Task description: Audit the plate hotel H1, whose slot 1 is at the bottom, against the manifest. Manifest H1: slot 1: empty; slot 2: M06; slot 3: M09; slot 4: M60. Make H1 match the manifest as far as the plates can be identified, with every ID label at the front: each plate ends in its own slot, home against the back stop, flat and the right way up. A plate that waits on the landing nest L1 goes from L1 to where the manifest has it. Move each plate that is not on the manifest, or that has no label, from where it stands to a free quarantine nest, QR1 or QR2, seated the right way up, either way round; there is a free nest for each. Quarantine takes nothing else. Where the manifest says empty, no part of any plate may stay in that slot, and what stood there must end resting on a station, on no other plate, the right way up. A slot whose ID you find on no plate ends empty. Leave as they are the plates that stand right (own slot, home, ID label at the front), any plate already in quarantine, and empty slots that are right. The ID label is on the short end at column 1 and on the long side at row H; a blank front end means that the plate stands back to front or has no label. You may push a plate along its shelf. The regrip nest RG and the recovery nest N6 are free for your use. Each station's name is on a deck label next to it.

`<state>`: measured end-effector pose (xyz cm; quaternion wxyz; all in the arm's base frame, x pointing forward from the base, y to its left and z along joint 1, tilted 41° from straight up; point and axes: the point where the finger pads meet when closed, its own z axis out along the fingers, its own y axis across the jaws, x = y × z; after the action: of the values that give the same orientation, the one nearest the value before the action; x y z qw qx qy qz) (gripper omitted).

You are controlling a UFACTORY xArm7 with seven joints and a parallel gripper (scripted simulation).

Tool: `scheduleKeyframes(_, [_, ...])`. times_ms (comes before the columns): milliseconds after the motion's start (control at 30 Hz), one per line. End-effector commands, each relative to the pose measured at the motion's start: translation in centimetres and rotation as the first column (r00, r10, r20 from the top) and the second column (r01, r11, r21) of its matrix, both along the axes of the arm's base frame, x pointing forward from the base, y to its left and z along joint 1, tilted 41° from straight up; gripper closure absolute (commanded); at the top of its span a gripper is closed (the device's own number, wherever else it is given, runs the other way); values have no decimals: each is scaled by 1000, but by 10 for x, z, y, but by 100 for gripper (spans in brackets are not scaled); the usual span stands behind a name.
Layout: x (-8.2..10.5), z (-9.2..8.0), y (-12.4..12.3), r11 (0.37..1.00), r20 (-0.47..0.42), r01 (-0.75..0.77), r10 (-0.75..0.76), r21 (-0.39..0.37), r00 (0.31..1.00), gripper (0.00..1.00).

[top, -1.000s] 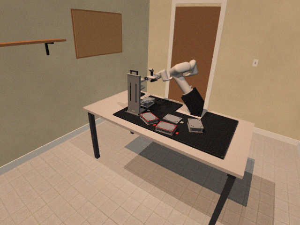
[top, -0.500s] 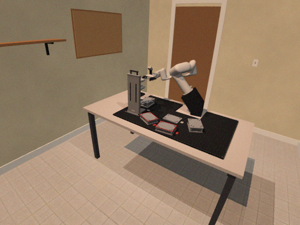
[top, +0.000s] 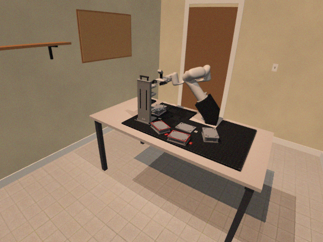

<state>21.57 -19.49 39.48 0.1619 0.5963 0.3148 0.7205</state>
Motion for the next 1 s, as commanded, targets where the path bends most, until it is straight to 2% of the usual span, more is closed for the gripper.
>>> scheduleKeyframes(0, [5, 5, 5, 1000, -1, 1, -1, -2, 1000, 0])
scheduleKeyframes(433, [22, 21, 22, 1000, -1, 1, -1, -2, 1000, 0])
scheduleKeyframes(967, [22, 21, 22, 1000, -1, 1, -1, -2, 1000, 0])
